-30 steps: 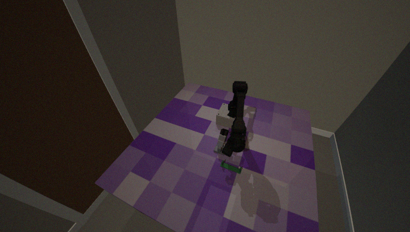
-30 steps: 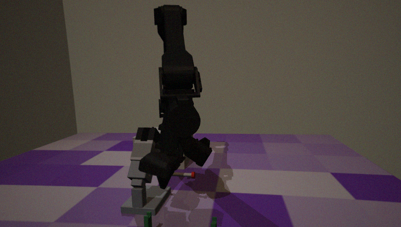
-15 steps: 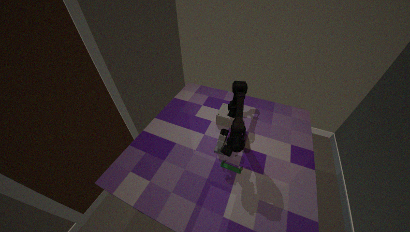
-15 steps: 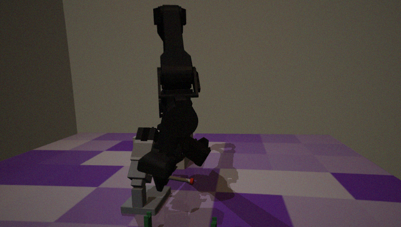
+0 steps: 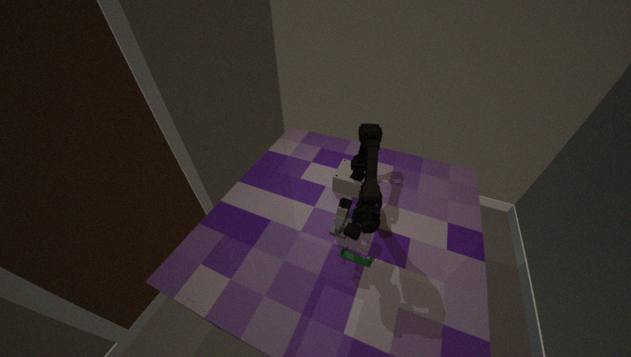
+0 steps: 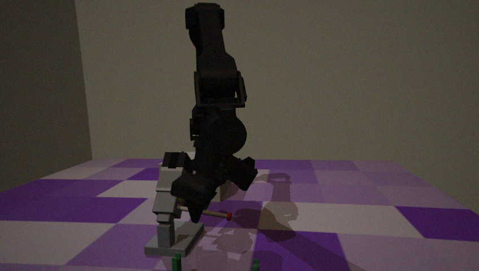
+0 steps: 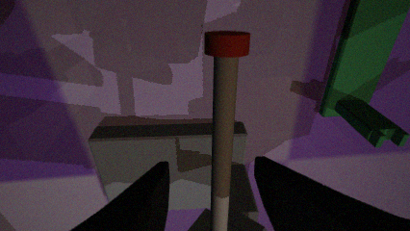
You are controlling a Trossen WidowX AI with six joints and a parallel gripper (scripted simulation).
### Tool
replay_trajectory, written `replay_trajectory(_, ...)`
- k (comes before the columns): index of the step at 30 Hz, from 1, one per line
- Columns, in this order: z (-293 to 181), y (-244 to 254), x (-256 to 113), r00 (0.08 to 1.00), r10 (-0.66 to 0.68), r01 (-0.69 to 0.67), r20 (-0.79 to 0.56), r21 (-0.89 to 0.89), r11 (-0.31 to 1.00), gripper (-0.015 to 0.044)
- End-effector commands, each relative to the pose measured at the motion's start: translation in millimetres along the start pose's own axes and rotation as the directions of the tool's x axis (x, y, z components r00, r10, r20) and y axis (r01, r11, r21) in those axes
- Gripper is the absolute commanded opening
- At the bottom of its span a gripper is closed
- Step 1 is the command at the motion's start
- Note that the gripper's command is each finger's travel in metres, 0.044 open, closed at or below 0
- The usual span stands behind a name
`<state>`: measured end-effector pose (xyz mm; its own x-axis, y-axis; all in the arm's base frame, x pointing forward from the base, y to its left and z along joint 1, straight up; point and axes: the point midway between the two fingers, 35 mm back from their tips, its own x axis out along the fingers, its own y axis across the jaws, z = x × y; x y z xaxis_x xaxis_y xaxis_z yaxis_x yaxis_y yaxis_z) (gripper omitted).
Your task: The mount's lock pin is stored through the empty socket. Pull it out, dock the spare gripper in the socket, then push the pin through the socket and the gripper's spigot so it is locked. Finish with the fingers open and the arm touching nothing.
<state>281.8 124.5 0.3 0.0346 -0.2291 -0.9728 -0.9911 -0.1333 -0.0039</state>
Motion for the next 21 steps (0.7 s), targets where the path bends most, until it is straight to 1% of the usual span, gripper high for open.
replay_trajectory(1, 4.3, 0.2, -9.3, 1.000, 0.001, -0.001, 0.001, 0.001, 1.000, 0.0200)
replay_trajectory(21, 24.7, -0.4, -54.2, 1.000, -0.007, 0.007, -0.005, -0.012, 1.000, 0.0200)
